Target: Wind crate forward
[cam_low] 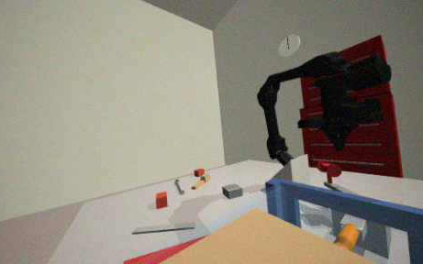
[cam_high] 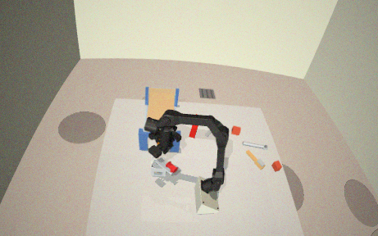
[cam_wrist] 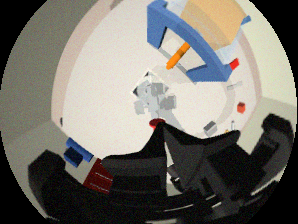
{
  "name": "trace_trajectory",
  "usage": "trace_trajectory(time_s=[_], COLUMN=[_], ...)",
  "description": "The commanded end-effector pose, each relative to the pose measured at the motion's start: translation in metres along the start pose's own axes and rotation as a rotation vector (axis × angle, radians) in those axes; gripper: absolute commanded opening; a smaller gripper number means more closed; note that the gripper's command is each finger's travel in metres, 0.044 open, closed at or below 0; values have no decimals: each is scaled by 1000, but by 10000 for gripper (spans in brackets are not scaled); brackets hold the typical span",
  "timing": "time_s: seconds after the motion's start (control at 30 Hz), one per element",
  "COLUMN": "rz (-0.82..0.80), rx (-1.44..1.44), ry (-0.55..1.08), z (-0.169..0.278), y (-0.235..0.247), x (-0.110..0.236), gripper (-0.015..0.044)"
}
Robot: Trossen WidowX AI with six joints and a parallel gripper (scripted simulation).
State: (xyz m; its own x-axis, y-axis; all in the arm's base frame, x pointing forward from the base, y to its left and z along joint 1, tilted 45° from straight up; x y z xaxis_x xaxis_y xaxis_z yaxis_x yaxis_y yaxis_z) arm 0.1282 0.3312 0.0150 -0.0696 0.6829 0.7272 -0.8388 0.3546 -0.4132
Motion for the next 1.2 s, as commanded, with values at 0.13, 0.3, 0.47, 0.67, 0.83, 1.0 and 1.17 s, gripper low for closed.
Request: trace_trajectory(time_s=[0.13, 0.3, 0.47, 0.67, 0.83, 1.0, 1.17], rz=[-4, -4, -4, 23, 48, 63, 64], rx=[-1, -1, -1, -10, -24, -38, -40], ry=[3, 3, 3, -104, -256, -401, -420], z=[0, 0, 0, 23, 59, 94, 99], y=[0, 0, 0, 6, 13, 17, 17], x=[0, 0, 0, -1, -9, -23, -25], gripper=[0, 0, 0, 131, 263, 394, 440])
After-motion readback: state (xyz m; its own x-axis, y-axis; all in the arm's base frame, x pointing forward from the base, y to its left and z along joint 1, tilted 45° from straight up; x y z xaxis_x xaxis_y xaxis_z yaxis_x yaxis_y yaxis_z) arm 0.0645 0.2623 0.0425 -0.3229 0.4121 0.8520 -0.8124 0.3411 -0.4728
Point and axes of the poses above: the point midway between the two fingers, 35 mm back from their tips, its own x axis back along the fingers, its own y axis across the jaws, z = x × y, the point moved 10 cm from there along x, back along the fingers, and after that the axes turned 8 degrees about x, right-handed, at the moved point
